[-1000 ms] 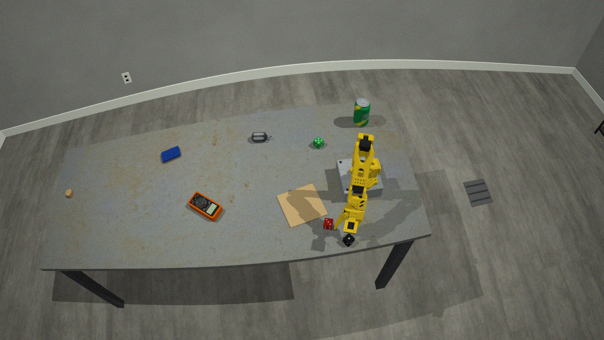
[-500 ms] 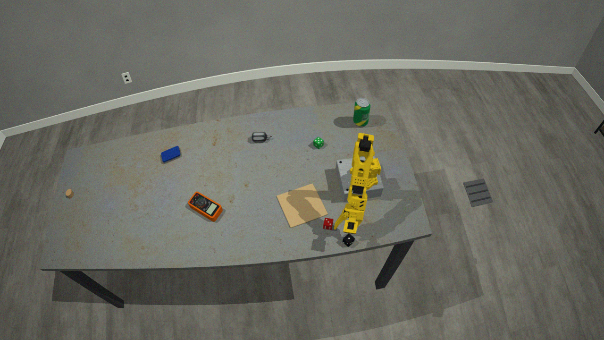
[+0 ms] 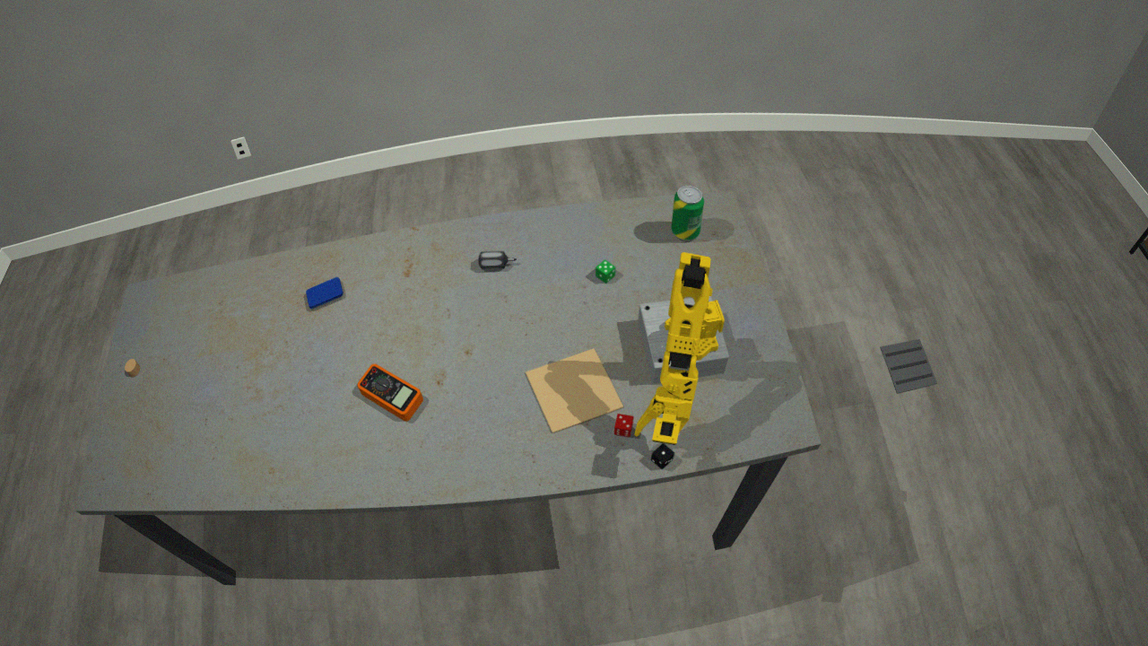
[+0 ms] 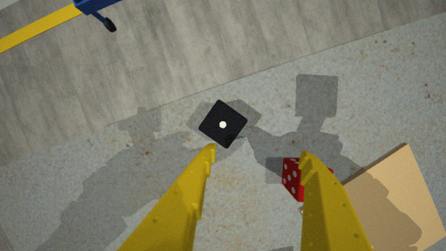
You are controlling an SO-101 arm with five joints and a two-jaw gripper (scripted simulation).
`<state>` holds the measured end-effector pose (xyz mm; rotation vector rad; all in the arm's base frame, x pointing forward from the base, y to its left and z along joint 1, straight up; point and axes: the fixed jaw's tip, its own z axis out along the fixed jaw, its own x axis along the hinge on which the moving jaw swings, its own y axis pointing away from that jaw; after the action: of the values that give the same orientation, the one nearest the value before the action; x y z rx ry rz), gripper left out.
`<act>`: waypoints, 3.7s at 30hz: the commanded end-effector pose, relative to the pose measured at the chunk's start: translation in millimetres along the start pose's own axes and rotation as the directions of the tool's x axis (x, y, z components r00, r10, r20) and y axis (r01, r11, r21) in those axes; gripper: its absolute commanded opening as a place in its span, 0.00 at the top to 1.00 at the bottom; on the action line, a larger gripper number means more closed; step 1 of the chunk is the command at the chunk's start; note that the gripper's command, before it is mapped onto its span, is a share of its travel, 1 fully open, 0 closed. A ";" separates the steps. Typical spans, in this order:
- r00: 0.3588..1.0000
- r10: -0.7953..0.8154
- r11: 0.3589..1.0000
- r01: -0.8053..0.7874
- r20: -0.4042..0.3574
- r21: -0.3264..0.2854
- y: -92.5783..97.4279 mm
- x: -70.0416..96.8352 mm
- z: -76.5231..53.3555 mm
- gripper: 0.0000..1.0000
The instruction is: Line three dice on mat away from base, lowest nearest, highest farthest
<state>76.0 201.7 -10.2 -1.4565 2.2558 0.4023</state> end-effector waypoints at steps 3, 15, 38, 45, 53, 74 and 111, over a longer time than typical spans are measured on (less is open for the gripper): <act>1.000 -0.004 1.000 0.004 -0.020 -0.005 1.9 3.2 1.4 0.65; 1.000 -0.004 1.000 0.004 -0.020 -0.005 1.9 3.2 1.4 0.65; 1.000 0.000 1.000 0.000 -0.002 -0.004 1.0 19.8 -11.1 0.65; 1.000 0.003 1.000 -0.003 0.012 -0.004 0.3 33.8 -18.1 0.65; 1.000 0.004 1.000 -0.003 0.017 -0.004 0.1 38.5 -19.9 0.65; 0.947 0.006 1.000 -0.001 0.323 -0.016 1.8 -15.1 -46.6 0.65; 0.882 0.090 0.988 -0.137 0.462 0.069 -35.4 -49.2 -72.7 0.65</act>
<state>100.2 197.2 76.4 -1.0876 1.9068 0.6352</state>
